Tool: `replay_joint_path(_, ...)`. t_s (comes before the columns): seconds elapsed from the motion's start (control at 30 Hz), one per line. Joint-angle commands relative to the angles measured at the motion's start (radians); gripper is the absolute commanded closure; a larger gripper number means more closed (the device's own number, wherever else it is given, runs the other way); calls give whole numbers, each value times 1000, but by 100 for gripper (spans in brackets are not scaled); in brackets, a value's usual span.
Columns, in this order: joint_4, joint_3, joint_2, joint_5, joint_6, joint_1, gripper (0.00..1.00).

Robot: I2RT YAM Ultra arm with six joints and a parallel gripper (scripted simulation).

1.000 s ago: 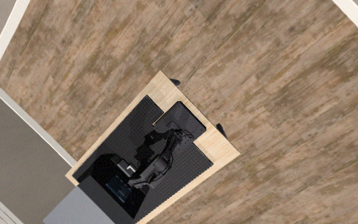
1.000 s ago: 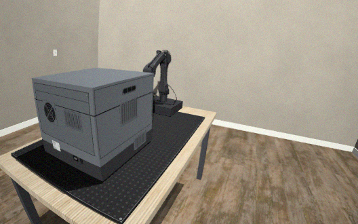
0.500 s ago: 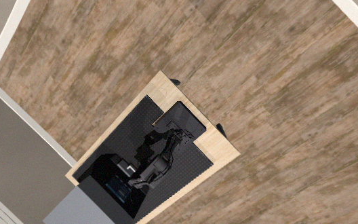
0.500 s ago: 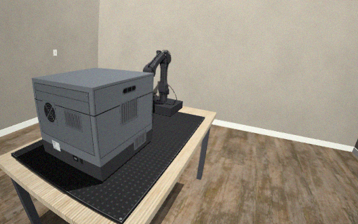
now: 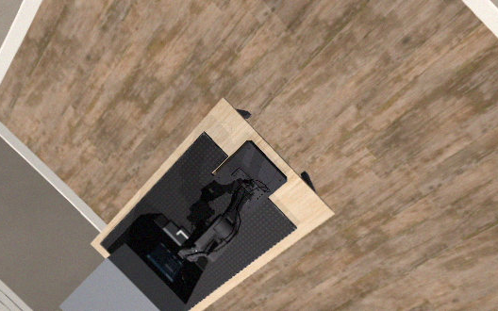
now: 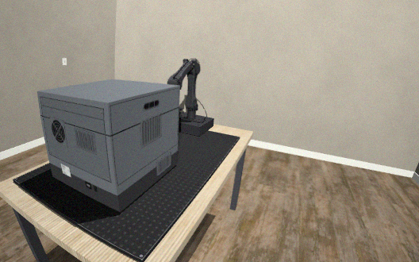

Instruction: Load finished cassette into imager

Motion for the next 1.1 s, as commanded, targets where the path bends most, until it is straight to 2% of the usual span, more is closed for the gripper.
replay_joint_path(0.0,-11,34,-25,-5,13,-6,65)
replay_joint_path(0.3,-11,34,-25,-5,13,-6,65)
replay_joint_path(0.33,-11,34,-25,-5,13,-6,0)
replay_joint_path(1.07,-11,34,-25,-5,13,-6,0)
